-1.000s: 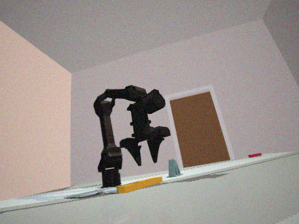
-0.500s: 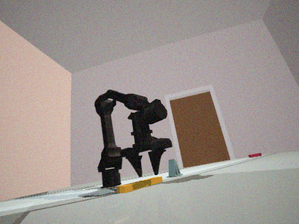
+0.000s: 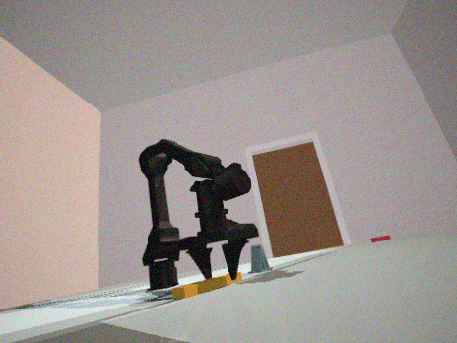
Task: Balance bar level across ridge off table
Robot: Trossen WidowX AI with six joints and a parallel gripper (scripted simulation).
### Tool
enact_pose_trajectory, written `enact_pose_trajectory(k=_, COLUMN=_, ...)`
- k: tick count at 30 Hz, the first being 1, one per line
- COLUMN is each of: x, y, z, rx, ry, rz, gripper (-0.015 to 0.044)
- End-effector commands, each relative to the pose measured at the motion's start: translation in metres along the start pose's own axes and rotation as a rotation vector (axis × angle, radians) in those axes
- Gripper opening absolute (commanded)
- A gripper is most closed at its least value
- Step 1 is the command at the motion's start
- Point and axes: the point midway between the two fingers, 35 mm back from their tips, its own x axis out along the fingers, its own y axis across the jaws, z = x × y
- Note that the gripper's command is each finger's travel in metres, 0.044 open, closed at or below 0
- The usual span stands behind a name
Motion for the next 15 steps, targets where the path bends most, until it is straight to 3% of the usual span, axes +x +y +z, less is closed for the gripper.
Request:
enact_pose_trajectory(k=1, x=0.0016, y=0.0010, z=-0.0005, rx=-0.003, ry=0.004, rz=0.003, gripper=0.0315)
enact_pose_trajectory(k=9, x=0.0016, y=0.0010, z=-0.0005, rx=-0.003, ry=0.004, rz=0.003, gripper=0.0315)
enact_pose_trajectory(k=15, x=0.0011, y=0.0010, z=0.0001, rx=0.000, ry=0.000, rz=0.003, gripper=0.0157)
